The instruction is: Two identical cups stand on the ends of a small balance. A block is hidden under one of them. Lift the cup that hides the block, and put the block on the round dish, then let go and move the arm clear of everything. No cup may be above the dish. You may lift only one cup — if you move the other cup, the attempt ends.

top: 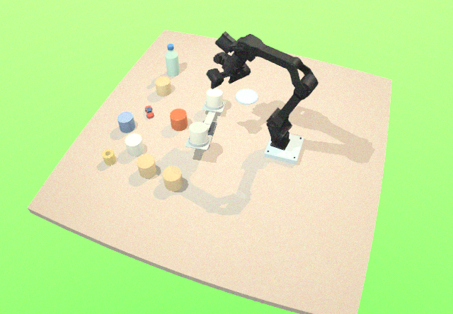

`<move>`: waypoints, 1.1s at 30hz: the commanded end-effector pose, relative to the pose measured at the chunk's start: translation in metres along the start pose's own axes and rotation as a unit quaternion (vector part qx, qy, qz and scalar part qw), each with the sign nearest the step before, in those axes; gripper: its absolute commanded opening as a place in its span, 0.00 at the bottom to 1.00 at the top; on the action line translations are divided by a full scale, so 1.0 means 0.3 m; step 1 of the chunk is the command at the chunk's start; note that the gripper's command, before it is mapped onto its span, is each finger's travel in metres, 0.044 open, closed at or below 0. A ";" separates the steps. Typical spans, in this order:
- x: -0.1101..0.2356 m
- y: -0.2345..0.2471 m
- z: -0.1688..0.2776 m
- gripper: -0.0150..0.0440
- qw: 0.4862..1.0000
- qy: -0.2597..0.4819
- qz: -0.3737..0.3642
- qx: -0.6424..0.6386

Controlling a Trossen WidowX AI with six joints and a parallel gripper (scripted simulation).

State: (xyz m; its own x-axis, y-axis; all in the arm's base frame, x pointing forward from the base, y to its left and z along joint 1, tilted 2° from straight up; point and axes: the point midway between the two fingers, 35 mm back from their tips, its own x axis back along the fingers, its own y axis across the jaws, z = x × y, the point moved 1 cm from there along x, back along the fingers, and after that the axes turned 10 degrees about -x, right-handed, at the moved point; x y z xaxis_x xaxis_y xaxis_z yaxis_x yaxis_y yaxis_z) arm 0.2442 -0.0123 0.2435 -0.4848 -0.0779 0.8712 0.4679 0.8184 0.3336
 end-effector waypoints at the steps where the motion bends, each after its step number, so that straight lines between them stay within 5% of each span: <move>1: -0.034 -0.005 -0.044 1.00 0.998 0.016 0.024 -0.058; 25: -0.340 -0.107 -0.248 1.00 0.892 0.073 0.197 -0.399; 33: -0.364 -0.117 -0.256 1.00 0.882 0.074 0.208 -0.417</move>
State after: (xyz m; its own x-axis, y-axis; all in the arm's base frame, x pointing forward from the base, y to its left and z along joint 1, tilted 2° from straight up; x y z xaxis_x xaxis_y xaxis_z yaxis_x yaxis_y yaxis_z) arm 0.3347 -0.0746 0.1634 -0.0654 0.0009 0.9979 0.9920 0.1079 0.0649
